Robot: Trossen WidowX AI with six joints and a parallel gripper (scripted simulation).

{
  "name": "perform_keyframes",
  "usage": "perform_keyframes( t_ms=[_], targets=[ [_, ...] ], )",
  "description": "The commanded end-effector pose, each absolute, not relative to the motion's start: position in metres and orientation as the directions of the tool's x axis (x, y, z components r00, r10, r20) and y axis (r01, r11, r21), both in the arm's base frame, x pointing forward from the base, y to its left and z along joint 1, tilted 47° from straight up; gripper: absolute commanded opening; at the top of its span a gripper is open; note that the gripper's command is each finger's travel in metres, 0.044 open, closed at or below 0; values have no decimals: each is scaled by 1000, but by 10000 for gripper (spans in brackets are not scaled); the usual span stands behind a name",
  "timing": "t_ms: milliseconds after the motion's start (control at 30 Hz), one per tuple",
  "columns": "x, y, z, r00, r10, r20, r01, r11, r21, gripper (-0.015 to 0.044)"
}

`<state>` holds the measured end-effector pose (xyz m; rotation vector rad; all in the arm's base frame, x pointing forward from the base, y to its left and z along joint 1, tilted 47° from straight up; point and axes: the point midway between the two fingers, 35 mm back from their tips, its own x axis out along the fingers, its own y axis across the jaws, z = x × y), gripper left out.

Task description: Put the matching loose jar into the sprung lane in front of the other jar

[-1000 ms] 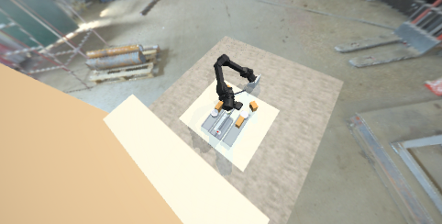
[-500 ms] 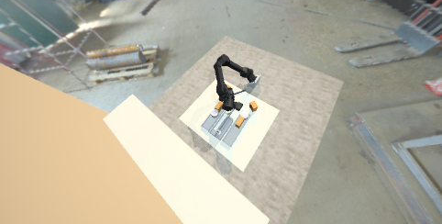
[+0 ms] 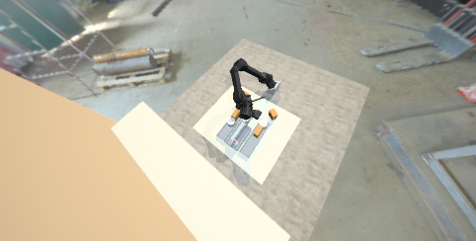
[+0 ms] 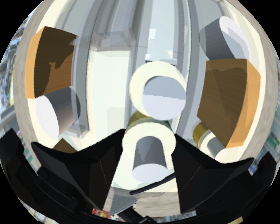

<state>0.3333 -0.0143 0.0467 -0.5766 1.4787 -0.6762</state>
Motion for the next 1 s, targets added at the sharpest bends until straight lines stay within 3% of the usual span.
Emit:
perform_keyframes(
  t_ms=[0, 967],
  targets=[
    [336, -17, 48, -11, -726, -688, 66, 686, -725, 0],
    [335, -24, 42, -12, -726, -687, 66, 685, -725, 0]
  ],
)
